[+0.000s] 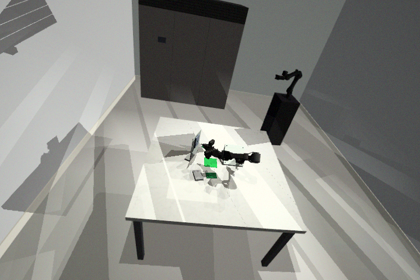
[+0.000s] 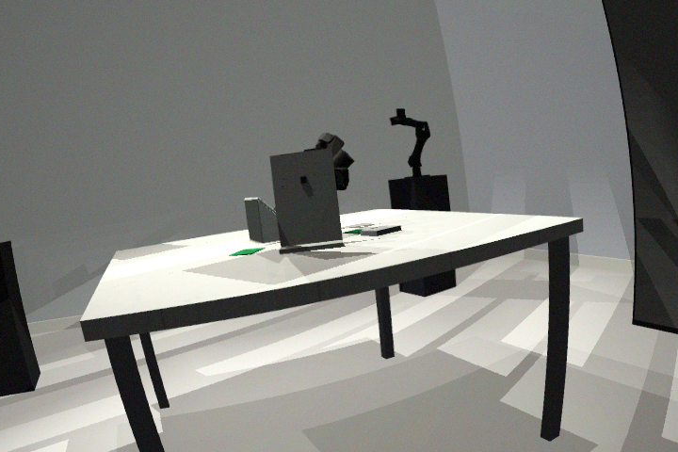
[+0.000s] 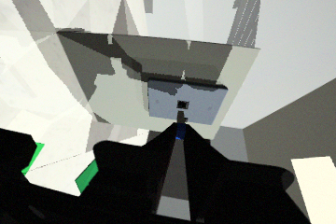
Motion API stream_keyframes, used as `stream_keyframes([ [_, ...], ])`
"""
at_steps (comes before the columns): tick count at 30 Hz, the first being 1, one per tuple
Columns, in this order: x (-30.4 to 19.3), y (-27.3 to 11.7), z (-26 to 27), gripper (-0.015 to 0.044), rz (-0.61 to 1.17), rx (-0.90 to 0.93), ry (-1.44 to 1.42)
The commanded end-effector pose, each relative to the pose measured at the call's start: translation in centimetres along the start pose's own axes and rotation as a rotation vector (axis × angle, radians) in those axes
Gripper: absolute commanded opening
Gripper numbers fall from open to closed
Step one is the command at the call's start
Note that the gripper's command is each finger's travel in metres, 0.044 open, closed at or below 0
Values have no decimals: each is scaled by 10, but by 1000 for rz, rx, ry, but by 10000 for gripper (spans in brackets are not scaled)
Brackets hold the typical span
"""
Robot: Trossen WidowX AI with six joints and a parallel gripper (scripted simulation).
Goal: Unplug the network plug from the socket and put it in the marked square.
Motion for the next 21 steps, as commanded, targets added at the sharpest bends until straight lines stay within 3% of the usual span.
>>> stream_keyframes([
  [1,-1,-2,0,0,4,-1,3],
  [21,-2,-11,0,0,4,-1,3],
])
Point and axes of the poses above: the point midway between the two fingers, 35 mm back from their tips, its own y axis out along the fingers, its own z axis across the jaws, x = y × z, the point moved 6 cm from there along -y, back along the fingers, and after that the axes turned 14 degrees about y, right-handed, at the moved point
